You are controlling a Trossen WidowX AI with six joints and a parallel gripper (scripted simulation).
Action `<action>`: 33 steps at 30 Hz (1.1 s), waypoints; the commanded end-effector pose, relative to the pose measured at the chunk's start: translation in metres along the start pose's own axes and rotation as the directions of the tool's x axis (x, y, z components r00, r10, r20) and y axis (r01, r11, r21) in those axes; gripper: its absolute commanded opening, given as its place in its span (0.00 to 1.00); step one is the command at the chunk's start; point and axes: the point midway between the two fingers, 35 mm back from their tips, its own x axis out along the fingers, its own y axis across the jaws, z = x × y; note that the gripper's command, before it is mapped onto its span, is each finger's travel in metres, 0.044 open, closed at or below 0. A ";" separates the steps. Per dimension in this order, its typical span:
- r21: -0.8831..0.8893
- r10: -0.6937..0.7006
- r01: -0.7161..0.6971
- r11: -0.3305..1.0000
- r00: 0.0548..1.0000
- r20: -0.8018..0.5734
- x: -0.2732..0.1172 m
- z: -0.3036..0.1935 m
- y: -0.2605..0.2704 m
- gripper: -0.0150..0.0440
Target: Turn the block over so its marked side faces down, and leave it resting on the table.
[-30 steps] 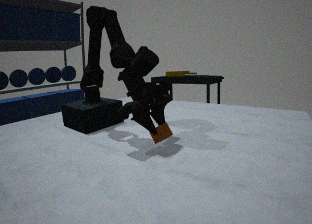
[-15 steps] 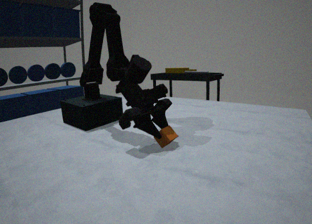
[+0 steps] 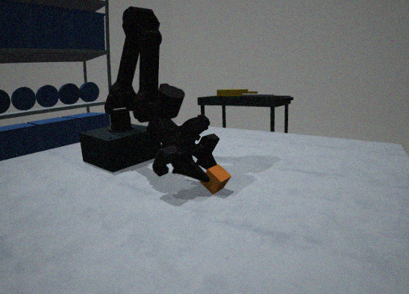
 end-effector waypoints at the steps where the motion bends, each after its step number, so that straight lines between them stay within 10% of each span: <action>1: 0.003 0.006 -0.006 1.000 0.999 0.046 -0.007 -0.004 0.002 0.25; 21: 0.003 0.006 -0.006 1.000 0.997 0.077 -0.010 -0.001 0.002 0.25; 33: 0.003 0.006 -0.006 1.000 0.997 0.077 -0.010 -0.001 0.002 0.79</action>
